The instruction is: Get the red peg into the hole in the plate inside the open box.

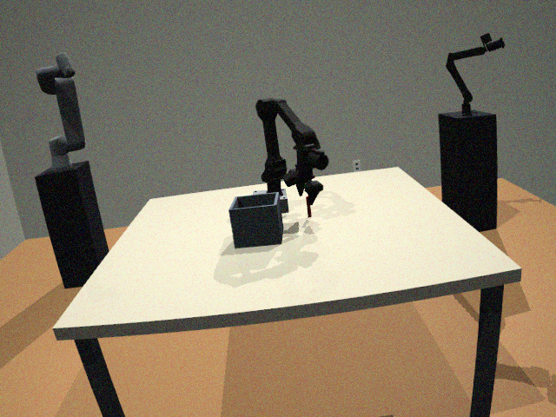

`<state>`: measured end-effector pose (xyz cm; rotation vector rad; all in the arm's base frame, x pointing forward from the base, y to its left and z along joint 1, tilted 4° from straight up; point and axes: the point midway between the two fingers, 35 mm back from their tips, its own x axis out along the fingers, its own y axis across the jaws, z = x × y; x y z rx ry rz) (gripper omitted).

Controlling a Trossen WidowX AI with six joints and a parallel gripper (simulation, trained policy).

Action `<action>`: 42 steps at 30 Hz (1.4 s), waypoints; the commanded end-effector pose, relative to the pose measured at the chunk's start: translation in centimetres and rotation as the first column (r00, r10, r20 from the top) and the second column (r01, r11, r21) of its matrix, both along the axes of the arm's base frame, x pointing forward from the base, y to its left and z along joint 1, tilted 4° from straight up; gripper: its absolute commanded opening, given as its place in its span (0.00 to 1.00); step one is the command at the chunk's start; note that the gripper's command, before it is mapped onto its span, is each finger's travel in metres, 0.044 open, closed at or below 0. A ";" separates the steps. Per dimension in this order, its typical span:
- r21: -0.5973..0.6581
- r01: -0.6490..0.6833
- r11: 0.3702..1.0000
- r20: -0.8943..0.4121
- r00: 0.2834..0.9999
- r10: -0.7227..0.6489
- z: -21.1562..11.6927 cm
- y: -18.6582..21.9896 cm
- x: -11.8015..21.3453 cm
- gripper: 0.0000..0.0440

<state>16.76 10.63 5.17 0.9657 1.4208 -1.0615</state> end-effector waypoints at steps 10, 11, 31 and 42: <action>0.006 0.019 1.000 0.030 0.999 -0.020 -3.0 0.2 0.9 0.53; 0.008 0.017 1.000 0.031 0.999 -0.017 -3.1 0.3 1.0 0.47; 0.110 0.003 0.994 0.129 0.992 -0.017 -0.6 1.5 3.3 0.00; 0.169 -0.012 0.986 0.233 0.972 -0.028 3.9 1.3 5.0 0.00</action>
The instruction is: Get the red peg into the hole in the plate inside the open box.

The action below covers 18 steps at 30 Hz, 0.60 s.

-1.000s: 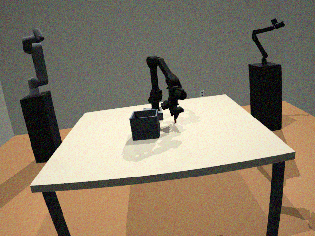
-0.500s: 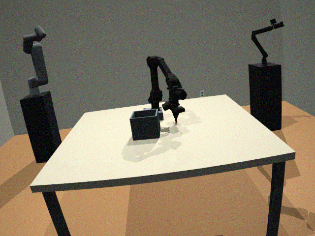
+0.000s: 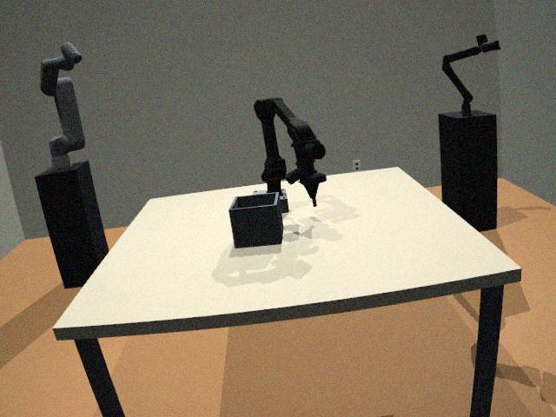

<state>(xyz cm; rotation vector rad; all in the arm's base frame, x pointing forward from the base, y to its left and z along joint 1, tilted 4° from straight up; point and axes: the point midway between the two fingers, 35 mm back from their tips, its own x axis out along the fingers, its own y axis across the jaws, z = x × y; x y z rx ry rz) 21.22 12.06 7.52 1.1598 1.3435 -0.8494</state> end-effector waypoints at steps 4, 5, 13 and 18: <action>0.021 -0.012 1.000 0.079 0.997 0.010 3.3 -0.6 1.2 0.00; 0.020 -0.014 1.000 0.090 0.996 0.012 3.8 -0.8 1.4 0.00; -0.005 -0.014 1.000 0.167 0.986 0.015 7.4 -2.9 2.5 0.00; -0.033 0.001 0.999 0.201 0.980 0.006 9.2 -4.6 3.1 0.00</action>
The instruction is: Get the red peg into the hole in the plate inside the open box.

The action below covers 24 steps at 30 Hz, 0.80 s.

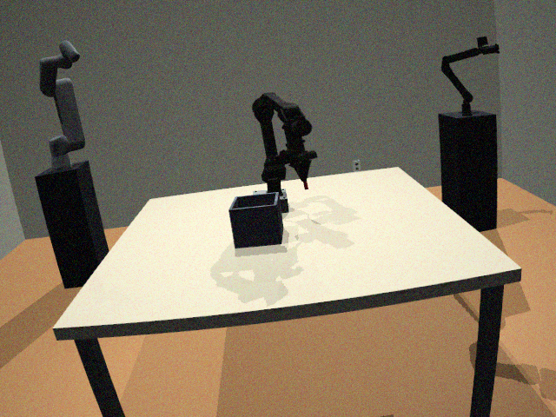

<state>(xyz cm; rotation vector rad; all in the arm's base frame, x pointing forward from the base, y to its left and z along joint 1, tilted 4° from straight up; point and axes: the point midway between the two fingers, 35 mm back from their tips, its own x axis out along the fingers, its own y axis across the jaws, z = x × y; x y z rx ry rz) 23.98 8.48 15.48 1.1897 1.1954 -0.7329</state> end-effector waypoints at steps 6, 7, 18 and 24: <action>-0.060 0.035 0.998 0.048 0.998 -0.032 2.5 -3.3 1.0 0.00; -0.067 0.041 0.997 0.049 0.998 -0.037 2.6 -3.7 1.1 0.00; -0.122 0.089 0.989 0.024 0.996 -0.087 2.9 -7.4 1.8 0.00; -0.137 0.108 0.985 0.005 0.994 -0.109 2.7 -9.1 2.2 0.00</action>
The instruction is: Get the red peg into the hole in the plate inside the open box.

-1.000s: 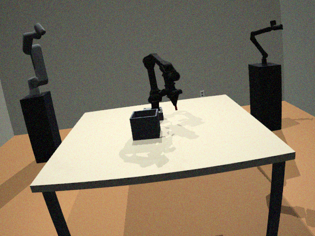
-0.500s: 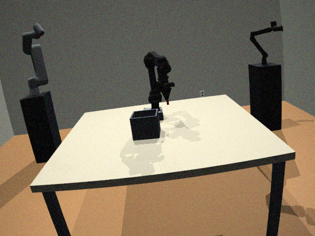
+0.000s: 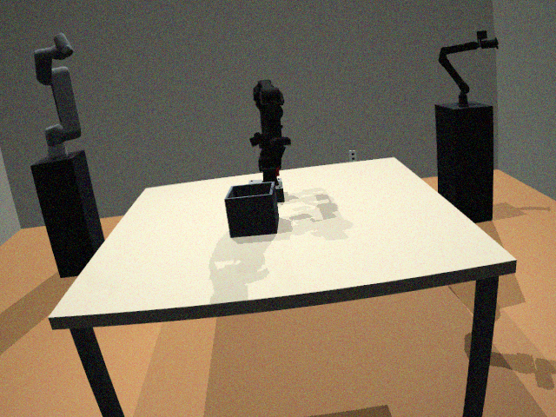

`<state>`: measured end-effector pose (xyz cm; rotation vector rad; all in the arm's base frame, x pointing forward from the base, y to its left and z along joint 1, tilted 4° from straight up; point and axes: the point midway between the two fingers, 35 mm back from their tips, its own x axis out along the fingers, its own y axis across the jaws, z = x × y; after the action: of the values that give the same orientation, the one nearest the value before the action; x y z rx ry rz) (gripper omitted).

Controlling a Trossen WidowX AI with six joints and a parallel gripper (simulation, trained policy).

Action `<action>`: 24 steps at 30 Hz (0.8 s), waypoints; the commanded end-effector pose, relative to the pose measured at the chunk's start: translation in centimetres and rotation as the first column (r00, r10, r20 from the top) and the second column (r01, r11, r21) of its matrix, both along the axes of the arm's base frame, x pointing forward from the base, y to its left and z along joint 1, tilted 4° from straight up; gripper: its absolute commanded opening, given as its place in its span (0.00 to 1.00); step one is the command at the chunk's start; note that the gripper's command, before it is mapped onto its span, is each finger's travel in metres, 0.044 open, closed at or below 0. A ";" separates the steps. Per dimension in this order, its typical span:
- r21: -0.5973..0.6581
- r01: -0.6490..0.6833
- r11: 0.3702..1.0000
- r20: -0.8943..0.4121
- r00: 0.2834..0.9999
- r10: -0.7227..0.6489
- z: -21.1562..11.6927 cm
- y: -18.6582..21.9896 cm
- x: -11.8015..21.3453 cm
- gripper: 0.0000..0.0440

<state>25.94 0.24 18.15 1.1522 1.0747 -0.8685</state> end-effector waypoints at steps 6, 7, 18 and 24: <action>-0.018 0.025 1.000 -0.027 0.999 -0.026 -0.2 -2.5 0.8 0.00; -0.019 0.027 0.999 -0.031 0.999 -0.028 -0.3 -2.7 0.9 0.00; -0.018 0.042 0.999 -0.061 0.997 -0.043 -1.3 -5.2 2.0 0.00; -0.019 0.047 0.999 -0.079 0.996 -0.049 -2.3 -6.5 2.6 0.00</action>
<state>28.07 -5.62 16.23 1.1415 1.1036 -0.9665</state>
